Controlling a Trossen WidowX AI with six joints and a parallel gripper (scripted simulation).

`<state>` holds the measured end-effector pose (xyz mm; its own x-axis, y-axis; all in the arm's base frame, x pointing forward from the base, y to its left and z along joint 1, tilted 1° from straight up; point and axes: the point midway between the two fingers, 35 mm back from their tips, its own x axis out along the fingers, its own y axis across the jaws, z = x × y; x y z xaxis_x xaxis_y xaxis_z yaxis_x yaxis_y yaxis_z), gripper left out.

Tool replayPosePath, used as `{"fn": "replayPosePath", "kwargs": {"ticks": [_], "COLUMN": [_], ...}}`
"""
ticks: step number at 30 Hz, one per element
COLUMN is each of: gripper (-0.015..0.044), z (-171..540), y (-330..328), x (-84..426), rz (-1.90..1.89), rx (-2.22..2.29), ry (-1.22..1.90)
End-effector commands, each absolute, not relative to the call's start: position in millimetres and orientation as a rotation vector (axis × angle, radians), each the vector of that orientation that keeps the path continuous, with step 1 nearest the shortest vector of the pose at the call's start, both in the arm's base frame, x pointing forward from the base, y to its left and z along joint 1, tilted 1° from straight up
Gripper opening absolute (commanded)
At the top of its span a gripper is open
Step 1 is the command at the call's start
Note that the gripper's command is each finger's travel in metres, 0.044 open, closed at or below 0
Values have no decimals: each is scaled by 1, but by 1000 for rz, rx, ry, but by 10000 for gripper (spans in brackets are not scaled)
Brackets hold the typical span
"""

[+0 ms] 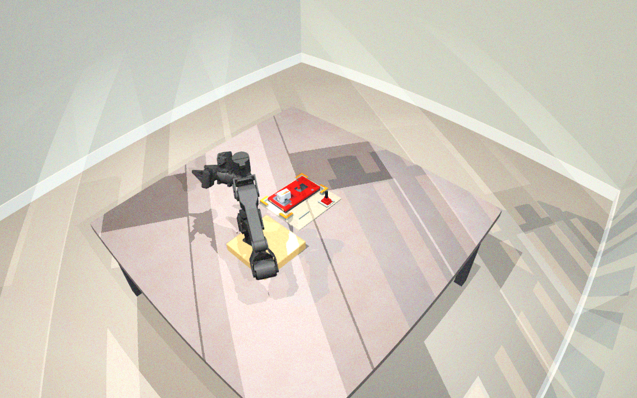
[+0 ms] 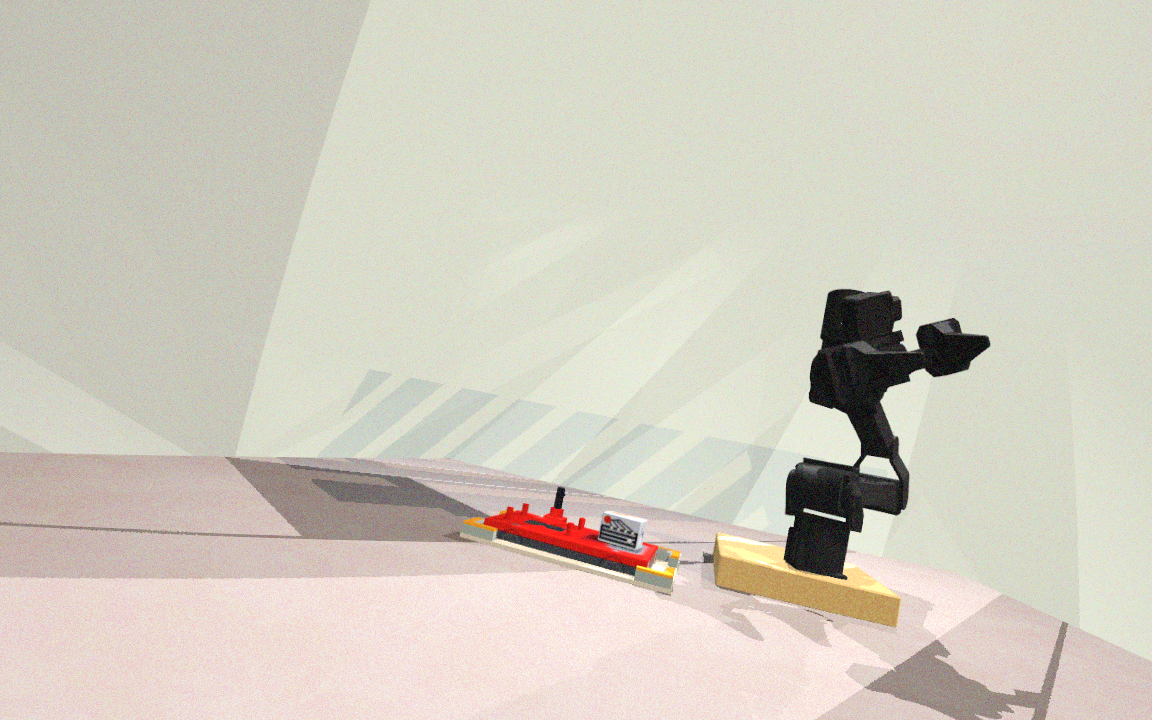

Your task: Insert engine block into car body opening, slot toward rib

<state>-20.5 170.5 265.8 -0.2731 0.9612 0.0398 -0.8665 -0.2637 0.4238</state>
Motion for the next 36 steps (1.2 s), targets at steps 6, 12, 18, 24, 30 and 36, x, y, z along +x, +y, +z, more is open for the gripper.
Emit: {"fn": "replayPosePath", "kwargs": {"ticks": [6,12,18,24,30,36], "gripper": [440,440,440,440,440,440], "z": [265,260,251,238,222,205], "y": [179,189,192,189,180,164], "x": [0,36,73,109,144,174], "rz": [1718,1547,1386,1242,1120,1022], "rx": [293,191,65,-76,-227,-383], "ry": [380,399,438,498,580,682]}}
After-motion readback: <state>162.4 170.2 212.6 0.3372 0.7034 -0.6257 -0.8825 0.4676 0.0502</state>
